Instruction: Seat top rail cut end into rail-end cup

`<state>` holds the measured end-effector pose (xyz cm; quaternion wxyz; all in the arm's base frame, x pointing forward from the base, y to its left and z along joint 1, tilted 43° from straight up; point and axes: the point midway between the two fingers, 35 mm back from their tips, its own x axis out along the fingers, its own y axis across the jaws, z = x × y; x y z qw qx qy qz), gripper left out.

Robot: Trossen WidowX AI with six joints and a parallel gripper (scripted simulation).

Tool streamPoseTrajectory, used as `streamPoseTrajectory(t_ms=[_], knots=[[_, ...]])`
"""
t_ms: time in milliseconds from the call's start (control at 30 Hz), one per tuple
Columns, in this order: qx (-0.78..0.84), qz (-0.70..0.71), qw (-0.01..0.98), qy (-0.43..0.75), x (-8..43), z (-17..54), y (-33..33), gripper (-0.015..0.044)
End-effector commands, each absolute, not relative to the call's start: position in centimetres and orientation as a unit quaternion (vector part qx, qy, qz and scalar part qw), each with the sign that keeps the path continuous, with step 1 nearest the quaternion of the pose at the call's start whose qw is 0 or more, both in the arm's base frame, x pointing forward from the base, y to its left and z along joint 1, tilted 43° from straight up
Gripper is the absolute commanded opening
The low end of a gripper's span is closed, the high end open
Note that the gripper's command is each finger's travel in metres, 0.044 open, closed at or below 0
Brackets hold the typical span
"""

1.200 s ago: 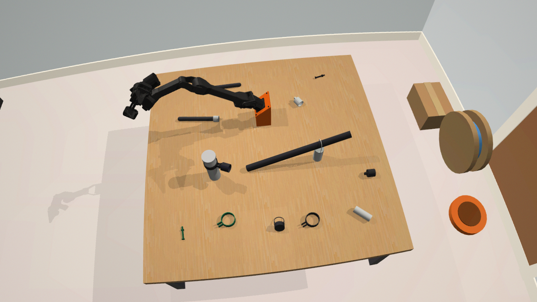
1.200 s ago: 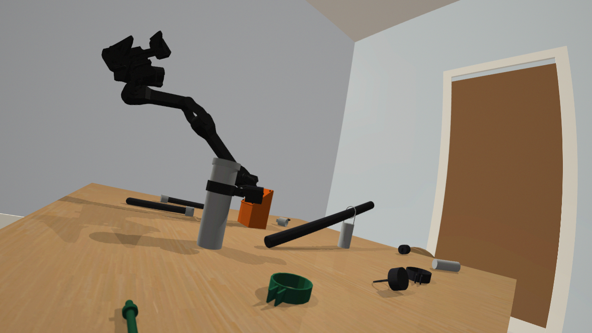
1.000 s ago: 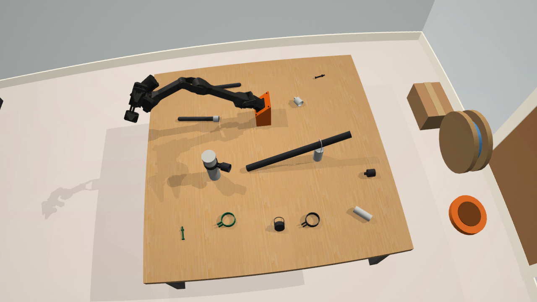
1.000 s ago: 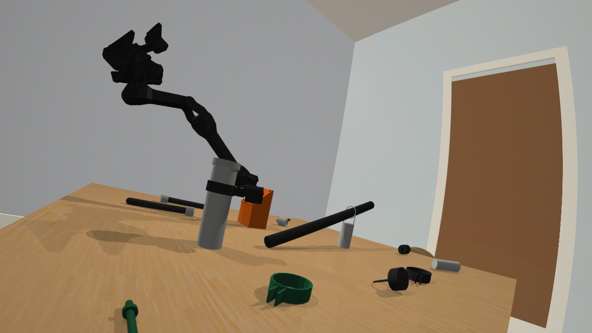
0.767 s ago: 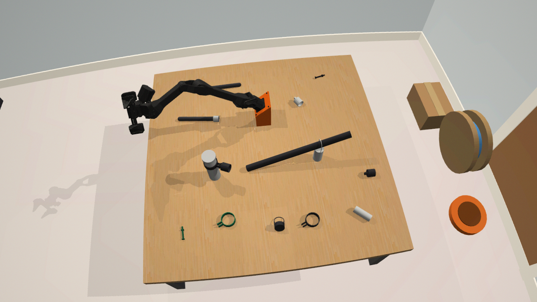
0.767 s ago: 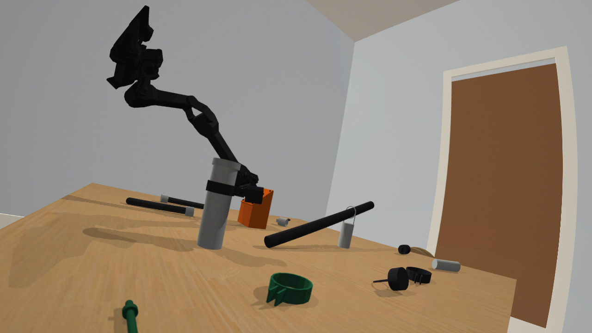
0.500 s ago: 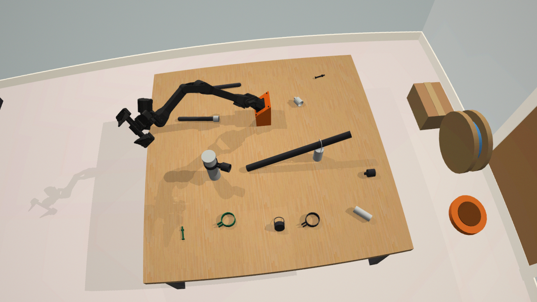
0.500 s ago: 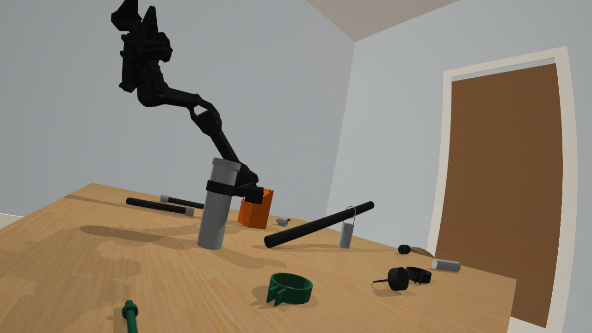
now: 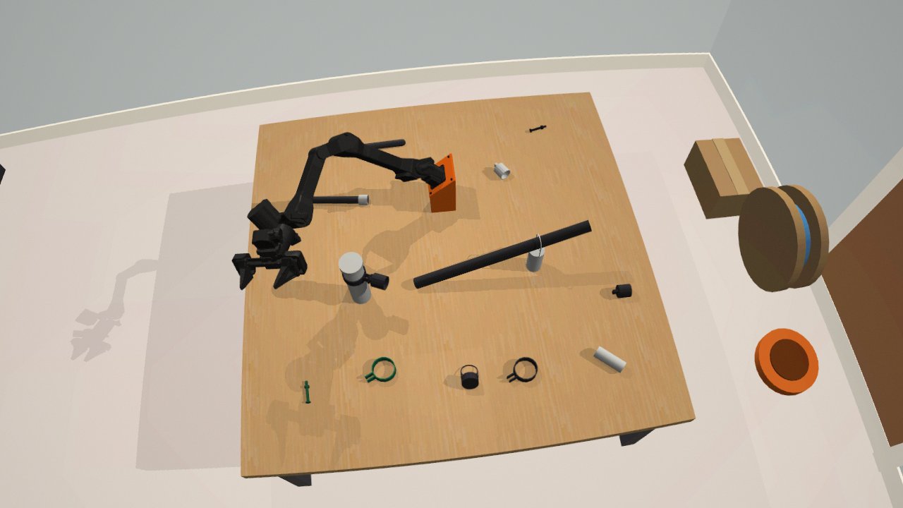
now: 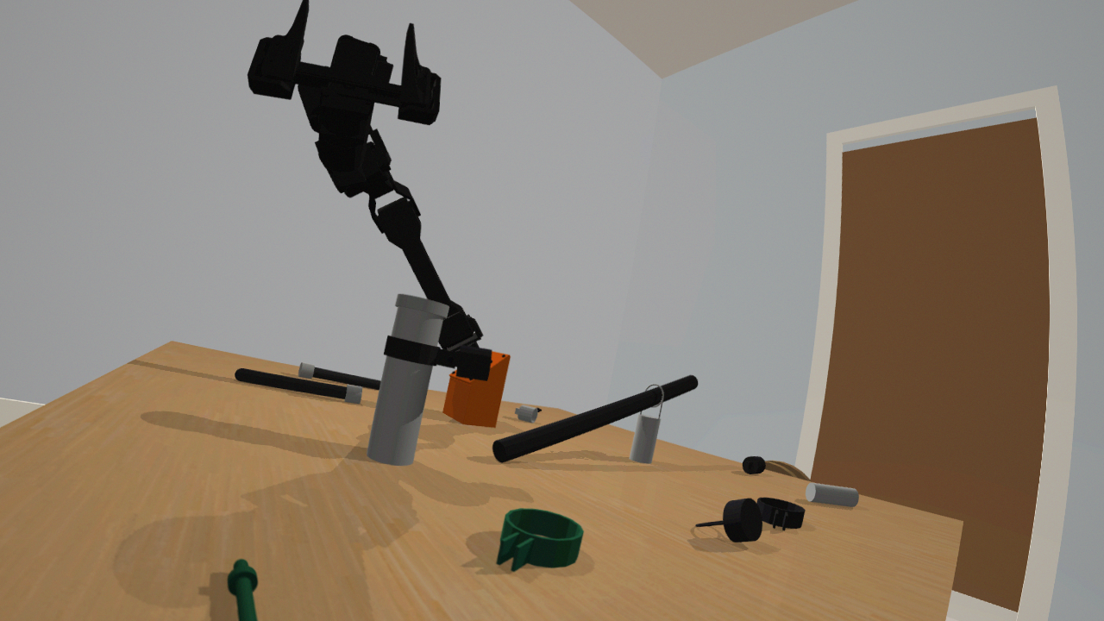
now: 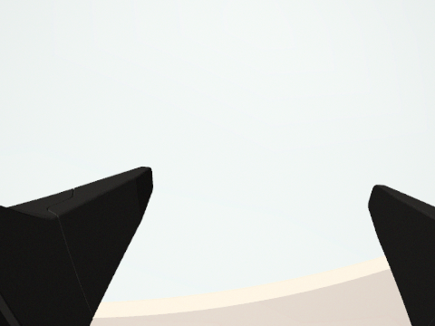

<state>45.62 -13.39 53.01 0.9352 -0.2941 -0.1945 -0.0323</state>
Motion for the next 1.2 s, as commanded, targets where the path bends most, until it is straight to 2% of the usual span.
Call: streamPoseTrajectory(t_ms=[0, 233, 433, 633, 833, 1033, 1167], knots=[[-0.202, -0.021, 0.971, -0.123, 48.1, 48.5, -10.7, 0.0440], [-0.072, -0.020, 0.996, 0.050, 50.6, 38.0, -4.6, 0.0440], [-0.021, -0.042, 0.977, 0.207, 49.2, 28.8, 1.0, 0.0440], [-0.037, -0.087, 0.933, 0.346, 44.5, 20.6, 5.7, 0.0440], [-0.121, -0.147, 0.878, 0.440, 37.6, 14.9, 8.3, 0.0440], [-0.278, -0.205, 0.820, 0.456, 30.1, 12.6, 8.9, 0.0440], [-0.297, -0.210, 0.815, 0.452, 29.4, 12.6, 8.9, 0.0440]])
